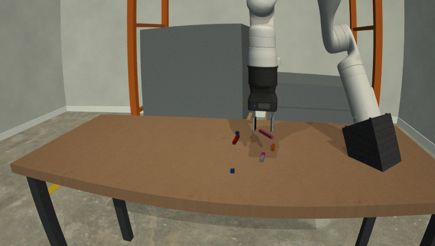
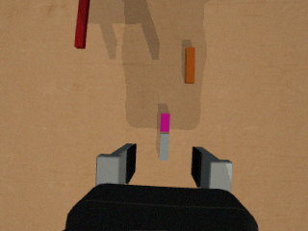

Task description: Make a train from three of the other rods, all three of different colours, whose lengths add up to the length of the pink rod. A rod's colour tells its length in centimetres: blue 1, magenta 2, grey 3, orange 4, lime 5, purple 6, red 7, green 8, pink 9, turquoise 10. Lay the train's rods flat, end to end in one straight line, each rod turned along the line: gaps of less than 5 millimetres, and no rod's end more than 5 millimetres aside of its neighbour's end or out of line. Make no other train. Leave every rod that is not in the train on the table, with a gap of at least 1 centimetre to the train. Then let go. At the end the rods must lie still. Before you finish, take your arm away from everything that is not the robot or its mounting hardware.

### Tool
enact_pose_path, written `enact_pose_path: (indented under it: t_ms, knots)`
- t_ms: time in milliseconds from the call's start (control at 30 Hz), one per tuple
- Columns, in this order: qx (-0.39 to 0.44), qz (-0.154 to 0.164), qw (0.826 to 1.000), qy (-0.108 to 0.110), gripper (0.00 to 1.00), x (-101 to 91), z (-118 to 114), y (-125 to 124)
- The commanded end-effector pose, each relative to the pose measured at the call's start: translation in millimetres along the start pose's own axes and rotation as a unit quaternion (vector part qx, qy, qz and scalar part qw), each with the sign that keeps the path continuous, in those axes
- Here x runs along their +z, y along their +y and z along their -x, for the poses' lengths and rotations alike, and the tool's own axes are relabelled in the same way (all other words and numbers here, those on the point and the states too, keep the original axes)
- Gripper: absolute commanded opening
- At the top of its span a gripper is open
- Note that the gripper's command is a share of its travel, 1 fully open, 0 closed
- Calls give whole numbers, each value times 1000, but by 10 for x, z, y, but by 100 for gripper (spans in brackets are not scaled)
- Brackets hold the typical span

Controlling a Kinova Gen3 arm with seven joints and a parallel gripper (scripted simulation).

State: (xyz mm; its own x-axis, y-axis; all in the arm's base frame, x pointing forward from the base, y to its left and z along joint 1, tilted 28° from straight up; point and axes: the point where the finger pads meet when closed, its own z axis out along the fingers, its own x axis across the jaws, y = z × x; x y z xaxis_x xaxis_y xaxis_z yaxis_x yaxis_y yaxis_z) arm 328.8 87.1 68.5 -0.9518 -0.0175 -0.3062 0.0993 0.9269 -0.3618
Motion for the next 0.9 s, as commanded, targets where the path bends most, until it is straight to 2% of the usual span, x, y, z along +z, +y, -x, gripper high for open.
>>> enact_pose_path:
  t_ms: [0, 333, 433, 533, 600, 733, 867]
  knots:
    - [0, 1, 1000, 0, 100, -3, 2, 4]
    - [0, 1, 1000, 0, 100, 9, -2, -32]
    - [-1, 5, 1000, 0, 100, 62, -27, -209]
    - [-3, 6, 1000, 0, 100, 131, -96, -500]
    - [-3, 6, 1000, 0, 100, 131, -96, -500]
    - [-7, 2, 1000, 0, 100, 184, -215, -844]
    - [-9, 0, 1000, 0, 100, 193, -251, -931]
